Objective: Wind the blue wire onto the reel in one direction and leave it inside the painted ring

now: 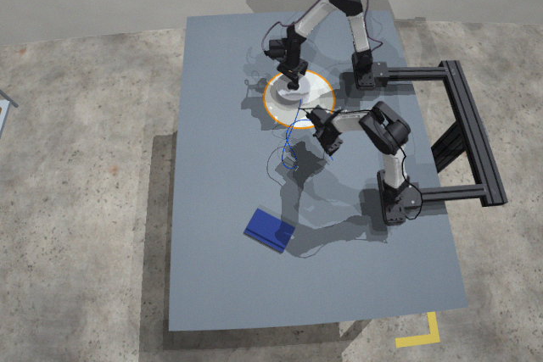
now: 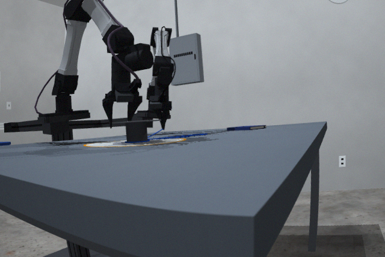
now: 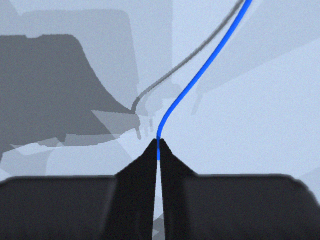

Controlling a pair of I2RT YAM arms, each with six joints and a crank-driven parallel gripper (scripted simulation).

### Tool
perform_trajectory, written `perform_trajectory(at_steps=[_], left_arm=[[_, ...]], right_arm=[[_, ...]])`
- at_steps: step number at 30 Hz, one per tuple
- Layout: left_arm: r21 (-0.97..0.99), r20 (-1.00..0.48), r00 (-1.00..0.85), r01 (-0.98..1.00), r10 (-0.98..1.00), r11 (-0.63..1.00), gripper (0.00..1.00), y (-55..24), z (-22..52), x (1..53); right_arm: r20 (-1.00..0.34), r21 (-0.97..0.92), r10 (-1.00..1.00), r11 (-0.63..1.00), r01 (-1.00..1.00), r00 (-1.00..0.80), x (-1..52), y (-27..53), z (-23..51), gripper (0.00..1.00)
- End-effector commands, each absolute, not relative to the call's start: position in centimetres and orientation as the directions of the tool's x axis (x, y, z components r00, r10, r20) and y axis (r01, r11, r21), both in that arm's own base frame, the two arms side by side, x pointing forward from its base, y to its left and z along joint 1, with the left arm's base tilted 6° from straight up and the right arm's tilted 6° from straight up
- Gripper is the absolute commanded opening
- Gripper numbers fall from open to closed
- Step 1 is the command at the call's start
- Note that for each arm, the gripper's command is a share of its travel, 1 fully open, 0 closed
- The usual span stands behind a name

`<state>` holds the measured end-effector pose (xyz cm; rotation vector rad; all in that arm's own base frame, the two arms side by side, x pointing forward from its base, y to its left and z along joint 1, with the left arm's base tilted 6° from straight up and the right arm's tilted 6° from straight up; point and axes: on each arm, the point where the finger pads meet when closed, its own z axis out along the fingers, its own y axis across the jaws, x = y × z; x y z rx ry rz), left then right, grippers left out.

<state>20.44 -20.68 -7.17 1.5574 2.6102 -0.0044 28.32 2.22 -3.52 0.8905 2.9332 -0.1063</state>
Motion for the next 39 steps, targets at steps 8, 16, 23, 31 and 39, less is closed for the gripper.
perform_trajectory(at_steps=[8, 16, 23, 31, 39], left_arm=[[0.071, -0.095, -0.583, 0.804, 0.807, 0.59, 0.0, -21.2, -6.2, 20.9], [0.046, -0.263, -0.593, 0.78, 0.761, 0.624, 0.0, -21.5, -6.0, 21.2], [0.023, -0.318, -0.574, 0.791, 0.755, 0.611, 0.0, -22.1, -6.0, 21.7], [0.025, -0.282, -0.522, 0.835, 0.805, 0.55, 0.0, -21.9, -6.1, 21.4], [0.044, -0.214, -0.47, 0.871, 0.856, 0.489, 0.0, -21.7, -6.2, 21.2]], right_arm=[[-0.083, -0.092, -0.147, 0.986, -0.14, -0.986, 33.7, 4.2, -3.5, 0.5], [-0.067, -0.119, -0.637, 0.769, -0.628, -0.768, 34.3, 7.9, -3.8, 0.5], [-0.022, -0.118, -0.887, 0.461, -0.88, -0.461, 33.8, 8.2, -4.0, 0.5], [0.045, -0.082, -0.998, 0.039, -0.996, -0.043, 33.2, 7.7, -4.0, 0.5], [0.081, -0.052, -0.984, -0.166, -0.985, 0.162, 33.1, 7.4, -4.0, 0.56]])
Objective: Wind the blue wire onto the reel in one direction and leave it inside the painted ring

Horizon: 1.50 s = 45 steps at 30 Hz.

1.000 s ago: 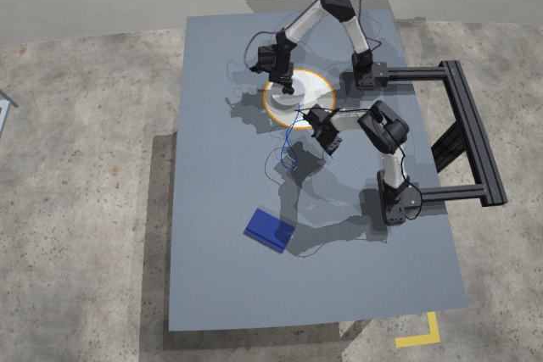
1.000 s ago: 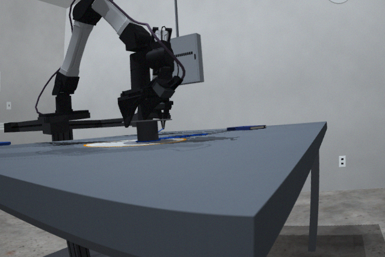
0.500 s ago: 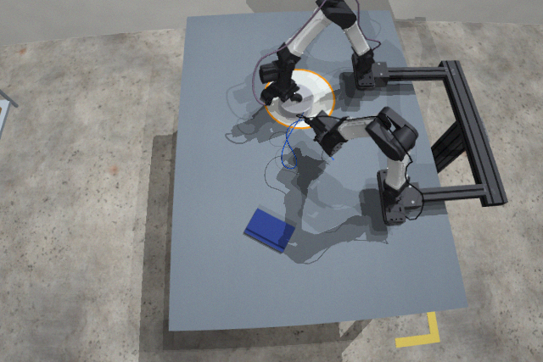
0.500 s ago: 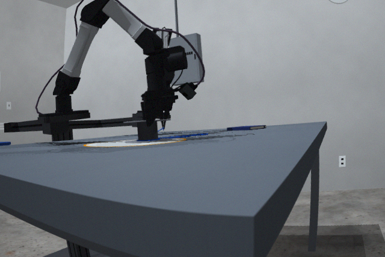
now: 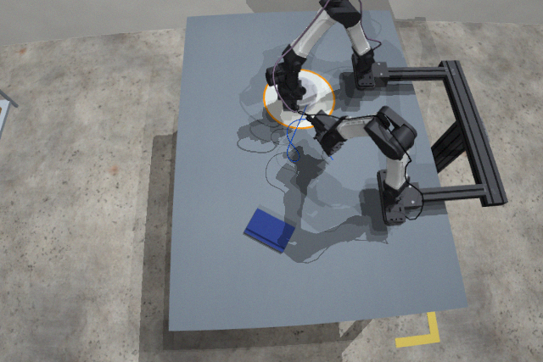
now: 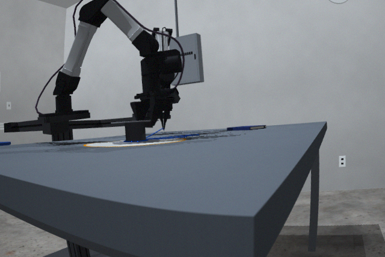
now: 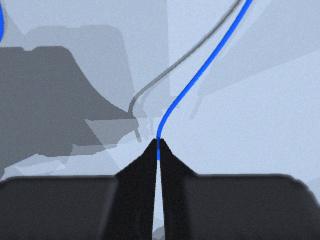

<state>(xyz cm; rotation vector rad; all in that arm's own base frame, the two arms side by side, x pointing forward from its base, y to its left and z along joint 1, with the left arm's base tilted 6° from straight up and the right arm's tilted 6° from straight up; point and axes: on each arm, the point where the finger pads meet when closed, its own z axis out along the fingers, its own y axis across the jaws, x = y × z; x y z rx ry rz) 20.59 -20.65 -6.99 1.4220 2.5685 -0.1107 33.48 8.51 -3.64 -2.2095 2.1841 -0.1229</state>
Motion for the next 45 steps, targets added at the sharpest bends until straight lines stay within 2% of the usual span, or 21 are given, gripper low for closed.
perform_trajectory(at_steps=[1, 7, 14, 20, 31, 37, 40, 45], left_arm=[[0.045, -0.207, -0.469, 0.872, 0.859, 0.487, 0.0, -21.7, -6.2, 21.2], [0.046, -0.198, -0.464, 0.875, 0.863, 0.482, 0.0, -21.5, -6.2, 21.1], [0.05, -0.195, -0.438, 0.889, 0.878, 0.455, 0.0, -21.4, -6.2, 21.2], [0.052, -0.187, -0.413, 0.902, 0.892, 0.429, 0.0, -21.6, -6.2, 21.3], [0.05, -0.187, -0.422, 0.898, 0.887, 0.438, 0.0, -21.7, -6.2, 21.2], [0.051, -0.187, -0.421, 0.898, 0.888, 0.436, 0.0, -21.8, -6.2, 21.3], [0.051, -0.187, -0.42, 0.899, 0.888, 0.435, 0.0, -21.8, -6.2, 21.3], [0.051, -0.187, -0.421, 0.898, 0.888, 0.437, 0.0, -21.8, -6.1, 21.4]], right_arm=[[0.081, -0.052, -0.984, -0.166, -0.985, 0.162, 33.1, 7.4, -4.0, 0.59], [0.081, -0.052, -0.984, -0.166, -0.985, 0.162, 33.1, 7.4, -4.0, 0.77], [0.081, -0.052, -0.984, -0.166, -0.985, 0.162, 32.7, 7.2, -2.4, 0.77], [0.081, -0.052, -0.984, -0.166, -0.985, 0.162, 33.0, 8.2, 2.8, 0.77], [0.075, -0.06, -0.995, -0.064, -0.996, 0.059, 32.5, 8.5, 1.5, 0.77], [0.05, -0.082, -0.959, 0.274, -0.958, -0.279, 31.5, 7.1, 0.2, 0.77], [0.028, -0.092, -0.863, 0.5, -0.861, -0.504, 30.5, 6.5, -0.1, 0.77], [0.002, -0.09, -0.667, 0.742, -0.664, -0.745, 29.2, 5.4, -0.2, 0.77]])
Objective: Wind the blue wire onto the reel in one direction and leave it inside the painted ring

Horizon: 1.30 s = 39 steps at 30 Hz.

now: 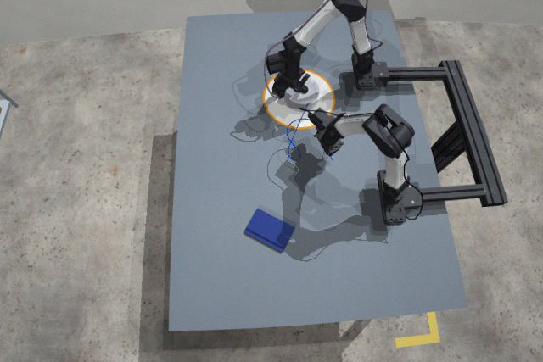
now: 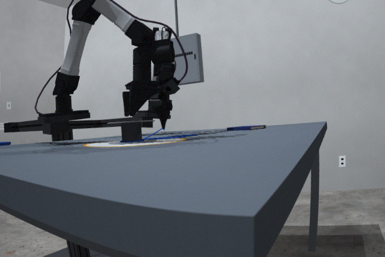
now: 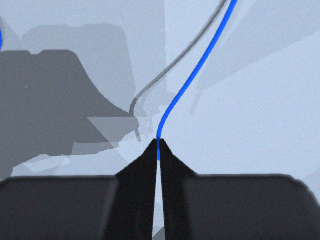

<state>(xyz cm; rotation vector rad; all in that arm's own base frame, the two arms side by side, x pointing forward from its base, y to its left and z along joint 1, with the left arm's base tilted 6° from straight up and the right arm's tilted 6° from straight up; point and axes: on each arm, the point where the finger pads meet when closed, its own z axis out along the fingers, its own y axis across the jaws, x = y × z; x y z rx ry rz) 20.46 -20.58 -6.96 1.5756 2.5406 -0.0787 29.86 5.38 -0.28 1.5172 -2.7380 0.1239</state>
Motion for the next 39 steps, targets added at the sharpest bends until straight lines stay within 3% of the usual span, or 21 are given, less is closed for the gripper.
perform_trajectory(at_steps=[1, 3, 4, 10, 18, 20, 21, 29, 35, 39], left_arm=[[0.05, -0.187, -0.423, 0.897, 0.886, 0.439, 0.0, -21.8, -6.1, 21.4], [0.05, -0.187, -0.423, 0.897, 0.886, 0.439, 0.0, -21.8, -6.1, 21.4], [0.049, -0.187, -0.427, 0.895, 0.885, 0.443, 0.0, -21.8, -6.2, 21.4], [0.049, -0.188, -0.427, 0.895, 0.884, 0.443, 0.0, -21.7, -6.2, 21.3], [0.049, -0.188, -0.427, 0.895, 0.884, 0.443, 0.0, -21.6, -6.3, 21.2], [0.049, -0.188, -0.427, 0.895, 0.884, 0.443, 0.0, -21.6, -6.3, 21.2], [0.049, -0.188, -0.427, 0.895, 0.884, 0.443, 0.0, -21.6, -6.3, 21.2], [0.049, -0.188, -0.427, 0.895, 0.884, 0.443, 0.0, -21.5, -6.3, 21.1], [0.049, -0.188, -0.427, 0.895, 0.884, 0.443, 0.0, -21.4, -6.4, 21.0], [0.049, -0.188, -0.427, 0.895, 0.884, 0.443, 0.0, -21.3, -6.4, 20.9]], right_arm=[[-0.002, -0.088, -0.619, 0.782, -0.617, -0.785, 28.8, 5.3, -0.2, 0.77], [-0.002, -0.088, -0.619, 0.782, -0.617, -0.785, 28.8, 5.3, -0.2, 0.77], [-0.01, -0.084, -0.488, 0.87, -0.485, -0.873, 28.5, 5.3, -0.1, 0.77], [-0.025, -0.066, -0.15, 0.987, -0.148, -0.988, 26.3, 5.6, 0.5, 0.77], [-0.043, -0.039, 0.316, 0.947, 0.318, -0.948, 23.6, 6.5, 0.5, 0.77], [-0.043, -0.039, 0.316, 0.947, 0.318, -0.948, 23.6, 6.5, 0.5, 0.77], [-0.044, -0.032, 0.452, 0.891, 0.453, -0.891, 23.4, 6.6, 0.5, 0.77], [-0.05, -0.009, 0.8, 0.598, 0.801, -0.598, 22.8, 7.3, 0.2, 0.77], [-0.076, 0.033, 0.955, 0.29, 0.957, -0.287, 22.9, 7.3, 0.1, 0.77], [-0.084, 0.047, 0.971, 0.226, 0.973, -0.222, 22.9, 7.2, 0.0, 0.77]])
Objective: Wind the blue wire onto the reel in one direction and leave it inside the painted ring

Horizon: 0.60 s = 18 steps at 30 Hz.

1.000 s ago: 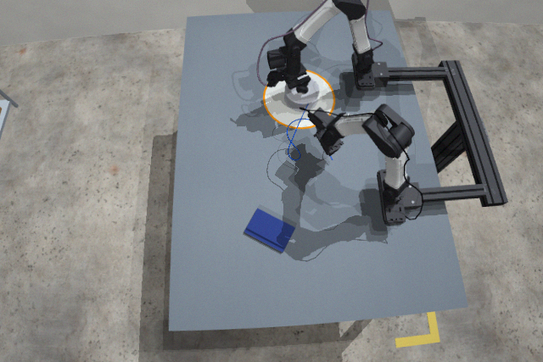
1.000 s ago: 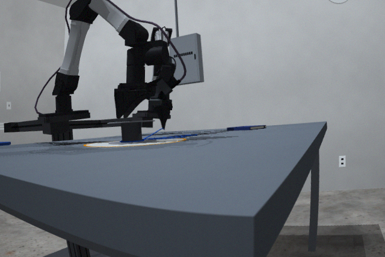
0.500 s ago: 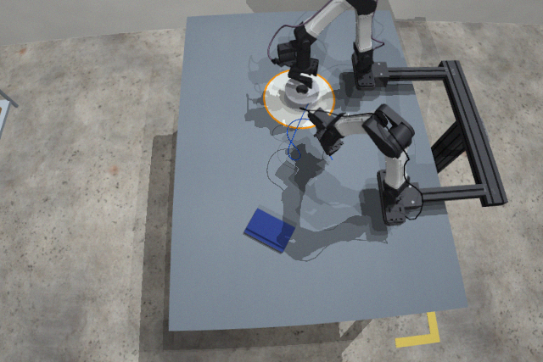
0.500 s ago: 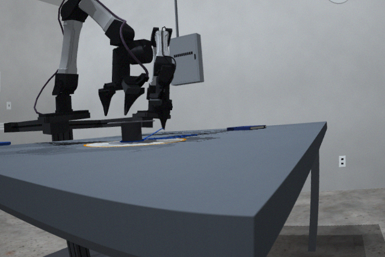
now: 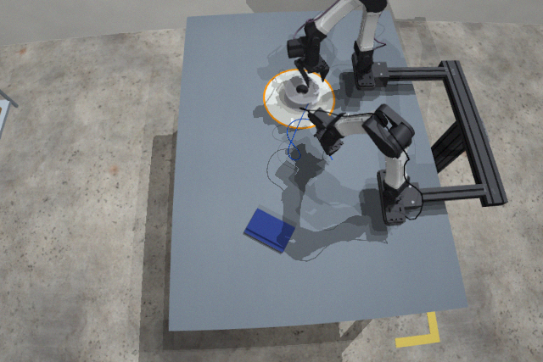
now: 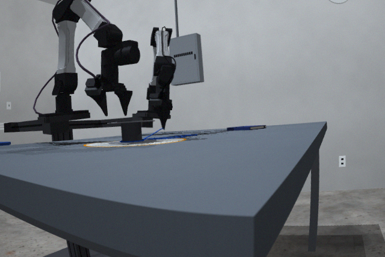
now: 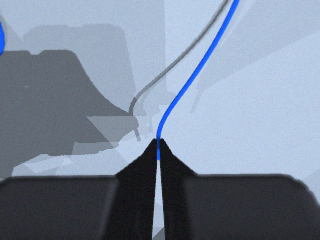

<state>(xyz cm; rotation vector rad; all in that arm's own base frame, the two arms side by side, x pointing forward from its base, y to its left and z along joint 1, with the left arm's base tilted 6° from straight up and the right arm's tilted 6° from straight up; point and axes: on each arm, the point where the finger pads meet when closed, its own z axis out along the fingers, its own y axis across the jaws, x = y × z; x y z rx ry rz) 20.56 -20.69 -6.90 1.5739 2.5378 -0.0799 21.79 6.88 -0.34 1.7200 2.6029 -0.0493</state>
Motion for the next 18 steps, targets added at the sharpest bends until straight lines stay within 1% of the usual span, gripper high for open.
perform_trajectory(at_steps=[1, 18], left_arm=[[0.049, -0.188, -0.427, 0.895, 0.884, 0.443, 0.0, -21.31, -6.41, 20.93], [0.052, -0.187, -0.417, 0.9, 0.89, 0.433, 0.0, -21.16, -6.47, 20.81]], right_arm=[[-0.084, 0.047, 0.971, 0.226, 0.973, -0.222, 22.88, 7.23, -0.03, 0.77], [-0.084, 0.047, 0.971, 0.226, 0.973, -0.222, 22.83, 7.21, -0.24, 0.77]])
